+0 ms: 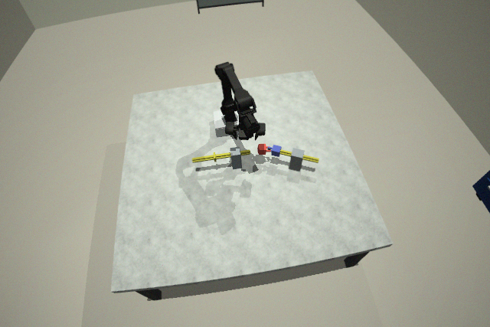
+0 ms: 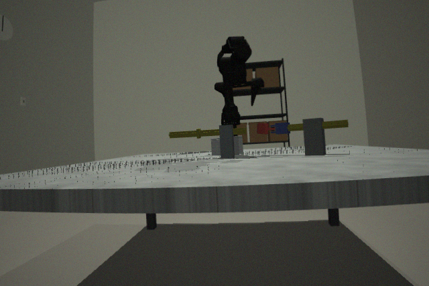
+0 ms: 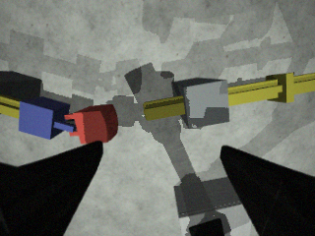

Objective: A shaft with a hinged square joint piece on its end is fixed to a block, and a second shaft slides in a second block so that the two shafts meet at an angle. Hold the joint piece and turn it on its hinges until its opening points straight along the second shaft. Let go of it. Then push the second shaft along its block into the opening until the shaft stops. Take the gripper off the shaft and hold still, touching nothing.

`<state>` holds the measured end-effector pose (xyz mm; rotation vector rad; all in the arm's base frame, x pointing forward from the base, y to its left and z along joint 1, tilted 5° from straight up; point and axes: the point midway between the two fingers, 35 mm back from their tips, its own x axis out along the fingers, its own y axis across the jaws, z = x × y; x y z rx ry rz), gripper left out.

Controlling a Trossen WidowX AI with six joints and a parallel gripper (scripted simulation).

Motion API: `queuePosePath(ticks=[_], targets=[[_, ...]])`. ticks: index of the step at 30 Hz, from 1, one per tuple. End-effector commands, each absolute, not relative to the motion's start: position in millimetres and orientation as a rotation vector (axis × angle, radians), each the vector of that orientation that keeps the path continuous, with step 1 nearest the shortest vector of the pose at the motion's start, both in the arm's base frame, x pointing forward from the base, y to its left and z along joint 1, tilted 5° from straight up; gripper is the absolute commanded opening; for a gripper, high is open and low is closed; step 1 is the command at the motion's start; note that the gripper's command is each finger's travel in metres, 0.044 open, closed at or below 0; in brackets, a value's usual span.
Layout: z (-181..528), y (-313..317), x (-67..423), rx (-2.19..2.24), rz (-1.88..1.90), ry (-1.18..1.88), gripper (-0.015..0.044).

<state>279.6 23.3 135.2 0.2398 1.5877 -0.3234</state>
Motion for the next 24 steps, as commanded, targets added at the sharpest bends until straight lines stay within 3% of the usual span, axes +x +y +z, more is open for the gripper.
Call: queuePosePath(ticks=[1,24], targets=[[133.3,23.0,279.1,0.312,-0.413,1.571,0.044],[125.1,23.8,279.1,0.775,-0.955,1.385,0.044]])
